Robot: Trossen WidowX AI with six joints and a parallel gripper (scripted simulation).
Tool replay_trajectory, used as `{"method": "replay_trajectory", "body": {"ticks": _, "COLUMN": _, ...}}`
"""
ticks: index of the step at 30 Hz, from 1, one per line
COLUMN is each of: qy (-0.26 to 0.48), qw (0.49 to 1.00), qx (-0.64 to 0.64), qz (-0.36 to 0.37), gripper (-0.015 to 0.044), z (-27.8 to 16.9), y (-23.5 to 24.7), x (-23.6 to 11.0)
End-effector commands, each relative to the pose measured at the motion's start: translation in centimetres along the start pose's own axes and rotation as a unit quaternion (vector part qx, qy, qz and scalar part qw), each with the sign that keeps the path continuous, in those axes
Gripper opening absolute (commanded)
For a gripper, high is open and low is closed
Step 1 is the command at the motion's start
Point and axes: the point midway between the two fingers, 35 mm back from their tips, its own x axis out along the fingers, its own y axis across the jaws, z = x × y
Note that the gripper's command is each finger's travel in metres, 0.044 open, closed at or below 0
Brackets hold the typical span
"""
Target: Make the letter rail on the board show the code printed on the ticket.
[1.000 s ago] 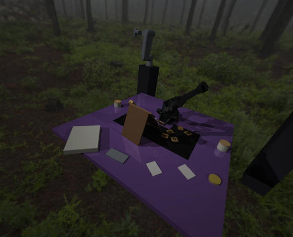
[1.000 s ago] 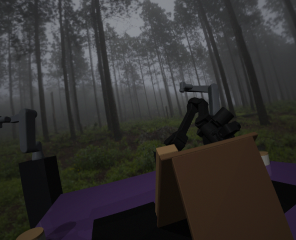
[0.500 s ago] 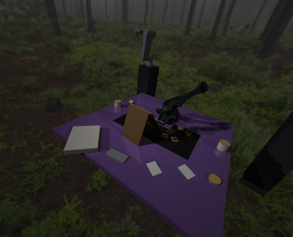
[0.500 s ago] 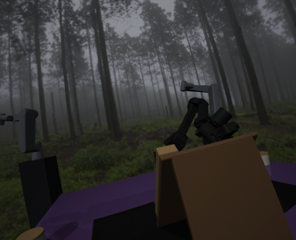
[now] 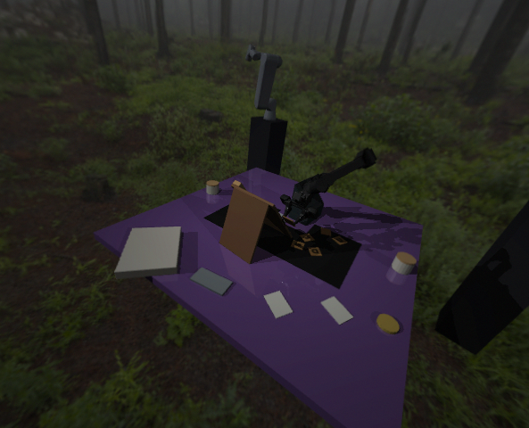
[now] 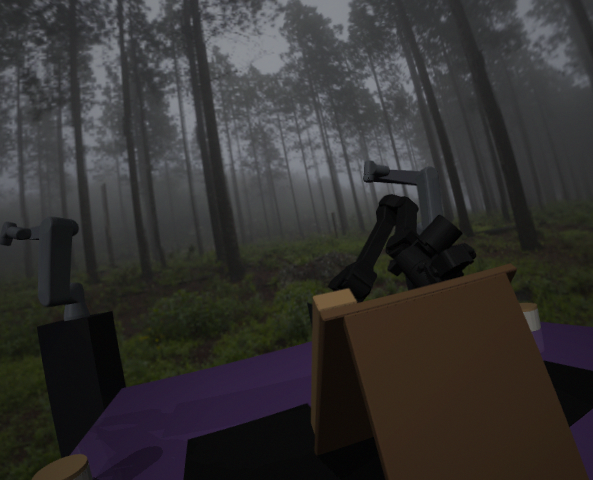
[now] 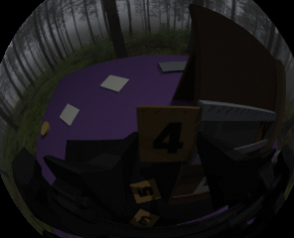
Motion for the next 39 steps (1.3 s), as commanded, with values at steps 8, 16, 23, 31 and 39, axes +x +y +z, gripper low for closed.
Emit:
{"method": "replay_trajectory", "body": {"ticks": 8, "qy": 0.002, "qw": 1.000, "qx": 0.000, "qz": 0.000, "gripper": 0.0000, "z": -0.1, "y": -0.6, "x": 0.0}}
{"method": "replay_trajectory", "body": {"ticks": 16, "qy": 0.002, "qw": 1.000, "qx": 0.000, "qz": 0.000, "gripper": 0.0000, "z": -0.1, "y": -1.0, "x": 0.1}}
{"method": "replay_trajectory", "body": {"ticks": 23, "qy": 0.002, "qw": 1.000, "qx": -0.001, "qz": 0.000, "gripper": 0.0000, "z": -0.1, "y": -1.4, "x": 0.1}}
{"method": "replay_trajectory", "body": {"ticks": 31, "qy": 0.002, "qw": 1.000, "qx": -0.001, "qz": 0.000, "gripper": 0.0000, "z": -0.1, "y": -1.8, "x": 0.1}}
{"method": "replay_trajectory", "body": {"ticks": 39, "qy": 0.002, "qw": 1.000, "qx": -0.001, "qz": 0.000, "gripper": 0.0000, "z": -0.1, "y": -2.2, "x": 0.1}}
